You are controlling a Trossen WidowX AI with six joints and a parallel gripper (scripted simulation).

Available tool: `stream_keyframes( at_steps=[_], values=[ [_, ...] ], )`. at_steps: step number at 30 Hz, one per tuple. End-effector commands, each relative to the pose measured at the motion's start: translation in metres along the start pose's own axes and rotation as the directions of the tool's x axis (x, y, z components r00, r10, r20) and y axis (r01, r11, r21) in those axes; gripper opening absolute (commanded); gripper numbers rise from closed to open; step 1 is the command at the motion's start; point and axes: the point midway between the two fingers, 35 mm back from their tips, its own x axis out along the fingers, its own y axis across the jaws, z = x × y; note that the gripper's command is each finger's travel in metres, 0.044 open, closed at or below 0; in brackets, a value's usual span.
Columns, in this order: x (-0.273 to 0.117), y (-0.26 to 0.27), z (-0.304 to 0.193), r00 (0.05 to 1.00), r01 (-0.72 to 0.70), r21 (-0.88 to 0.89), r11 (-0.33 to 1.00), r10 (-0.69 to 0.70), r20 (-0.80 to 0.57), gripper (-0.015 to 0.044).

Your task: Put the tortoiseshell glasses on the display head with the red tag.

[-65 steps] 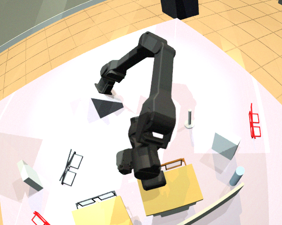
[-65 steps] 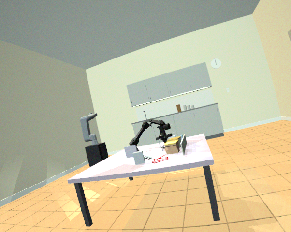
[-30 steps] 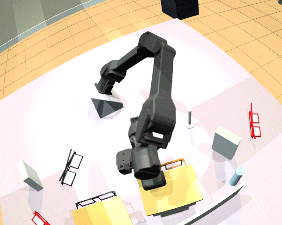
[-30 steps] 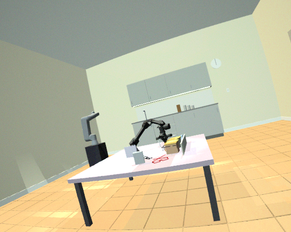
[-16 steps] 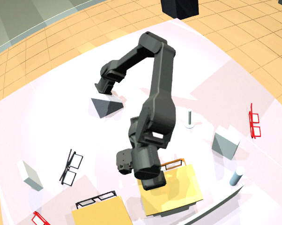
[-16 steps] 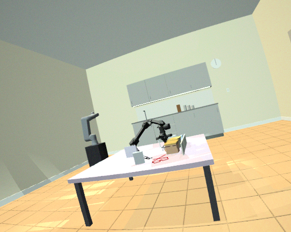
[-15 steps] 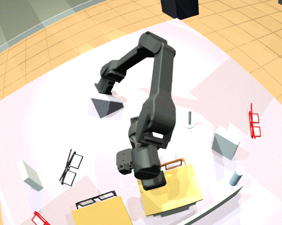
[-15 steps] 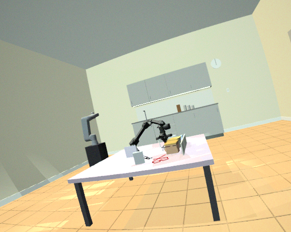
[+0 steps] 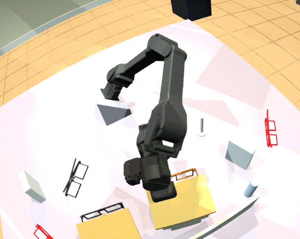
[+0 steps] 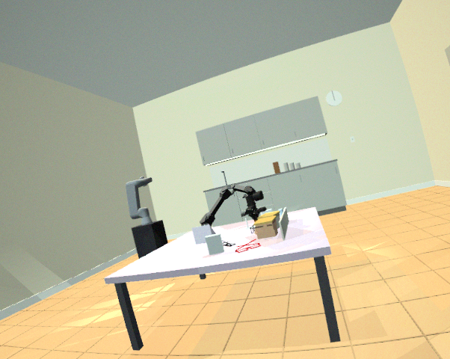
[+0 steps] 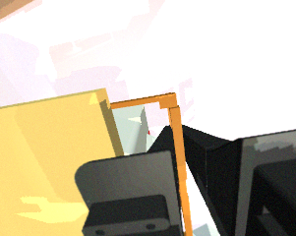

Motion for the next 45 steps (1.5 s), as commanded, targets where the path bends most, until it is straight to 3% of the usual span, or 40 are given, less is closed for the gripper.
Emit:
stream_keyframes(
  at_steps=[1,12,16,17,25,35,45],
  values=[
    [0.001,0.000,0.000,1.000,0.000,0.001,1.000,0.000,-0.001,0.0000],
    [0.005,0.000,-0.001,1.000,0.000,0.003,1.000,0.000,-0.005,0.0000],
    [0.004,0.000,0.000,1.000,-0.001,-0.001,1.000,0.001,0.000,0.0105],
    [0.004,0.000,0.000,1.000,-0.001,-0.001,1.000,0.001,0.000,0.0107],
    [0.003,0.000,0.000,1.000,0.001,-0.001,1.000,-0.001,0.000,0.0107],
    [-0.029,0.002,-0.001,0.998,0.060,0.003,0.998,-0.060,-0.004,0.0107],
    [-0.039,-0.034,0.000,0.998,0.061,0.005,0.998,-0.061,-0.003,0.0107]
  ],
)
